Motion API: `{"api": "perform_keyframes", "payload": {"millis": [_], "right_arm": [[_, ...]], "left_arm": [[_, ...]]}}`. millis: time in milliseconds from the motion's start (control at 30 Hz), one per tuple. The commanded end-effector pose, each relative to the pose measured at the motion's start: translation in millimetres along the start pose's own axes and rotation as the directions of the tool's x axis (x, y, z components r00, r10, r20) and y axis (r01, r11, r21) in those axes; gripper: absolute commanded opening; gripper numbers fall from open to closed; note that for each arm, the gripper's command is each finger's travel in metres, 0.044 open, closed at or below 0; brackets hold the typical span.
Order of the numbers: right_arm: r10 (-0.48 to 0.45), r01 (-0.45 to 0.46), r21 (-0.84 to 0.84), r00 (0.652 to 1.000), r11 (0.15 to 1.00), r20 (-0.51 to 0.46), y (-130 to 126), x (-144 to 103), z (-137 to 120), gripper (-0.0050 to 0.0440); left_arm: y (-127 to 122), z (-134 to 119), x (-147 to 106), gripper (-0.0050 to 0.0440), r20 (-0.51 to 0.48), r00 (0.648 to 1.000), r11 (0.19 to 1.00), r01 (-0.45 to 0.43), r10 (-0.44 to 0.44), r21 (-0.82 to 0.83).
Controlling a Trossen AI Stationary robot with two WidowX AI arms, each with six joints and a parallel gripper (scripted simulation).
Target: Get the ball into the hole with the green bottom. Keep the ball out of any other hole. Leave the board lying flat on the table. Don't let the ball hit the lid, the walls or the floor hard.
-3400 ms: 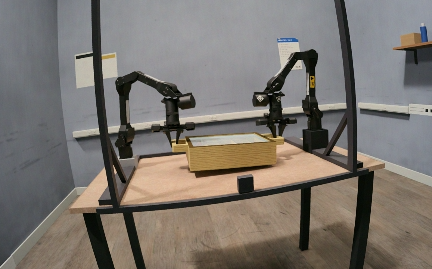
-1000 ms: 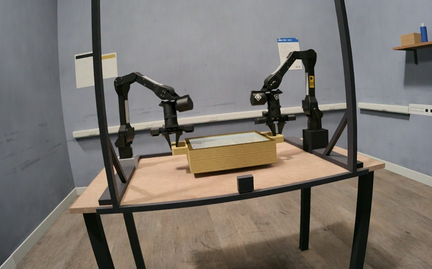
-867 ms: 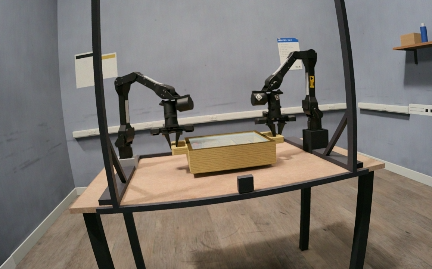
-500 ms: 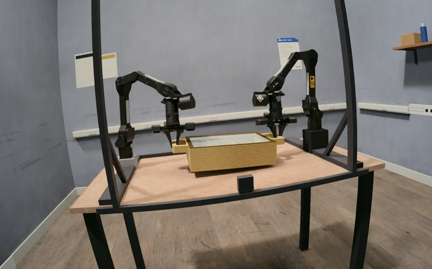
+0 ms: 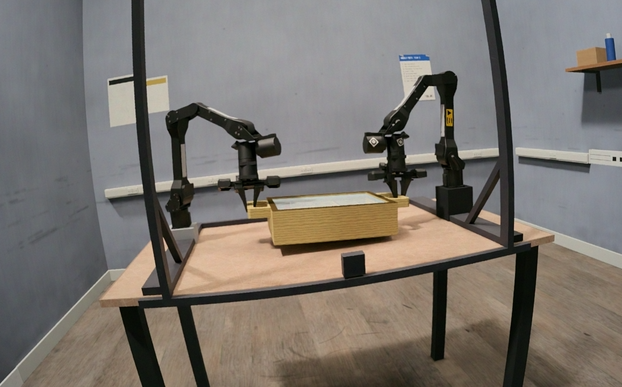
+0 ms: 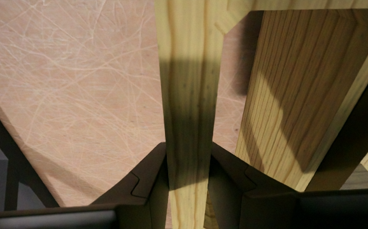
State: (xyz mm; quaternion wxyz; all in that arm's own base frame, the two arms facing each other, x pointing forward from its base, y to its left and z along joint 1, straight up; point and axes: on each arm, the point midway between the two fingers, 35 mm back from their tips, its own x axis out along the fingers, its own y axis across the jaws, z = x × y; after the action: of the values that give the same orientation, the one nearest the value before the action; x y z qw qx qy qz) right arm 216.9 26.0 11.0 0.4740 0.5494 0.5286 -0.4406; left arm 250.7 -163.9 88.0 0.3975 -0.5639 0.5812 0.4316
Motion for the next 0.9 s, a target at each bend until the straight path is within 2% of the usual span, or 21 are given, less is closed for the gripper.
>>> {"api": "perform_keyframes", "payload": {"millis": [0,33,167,300,500,867], "right_arm": [[0.019,-0.019,-0.009,1.0,1.0,0.017,11,-18,-6,-0.005],[0.033,-0.033,-0.011,0.999,0.999,0.02,7,-11,-5,-0.005],[0.036,-0.036,-0.012,0.999,0.999,0.017,1,-4,-3,-0.005],[0.046,-0.045,-0.014,0.999,0.999,0.021,8,-10,-5,-0.005],[0.027,-0.027,-0.008,1.0,1.0,0.012,1,-6,-2,-0.005],[0.038,-0.038,-0.013,0.999,0.999,0.014,6,-9,-4,-0.005]], "left_arm": [[3,-7,-3,-0.005,-0.002,0.999,0.999,0.046,-0.045,0.016],[-2,-13,-11,-0.005,-0.01,0.999,0.999,0.036,-0.036,0.015],[-3,-13,-13,-0.005,-0.01,1.0,1.0,0.01,-0.009,0.007],[-2,-13,-12,-0.005,-0.005,1.0,1.0,0.02,-0.02,0.011],[-3,-14,-15,-0.005,-0.015,0.999,0.999,0.03,-0.03,0.022],[-3,-14,-14,-0.005,-0.011,0.999,0.999,0.031,-0.031,0.015]]}}
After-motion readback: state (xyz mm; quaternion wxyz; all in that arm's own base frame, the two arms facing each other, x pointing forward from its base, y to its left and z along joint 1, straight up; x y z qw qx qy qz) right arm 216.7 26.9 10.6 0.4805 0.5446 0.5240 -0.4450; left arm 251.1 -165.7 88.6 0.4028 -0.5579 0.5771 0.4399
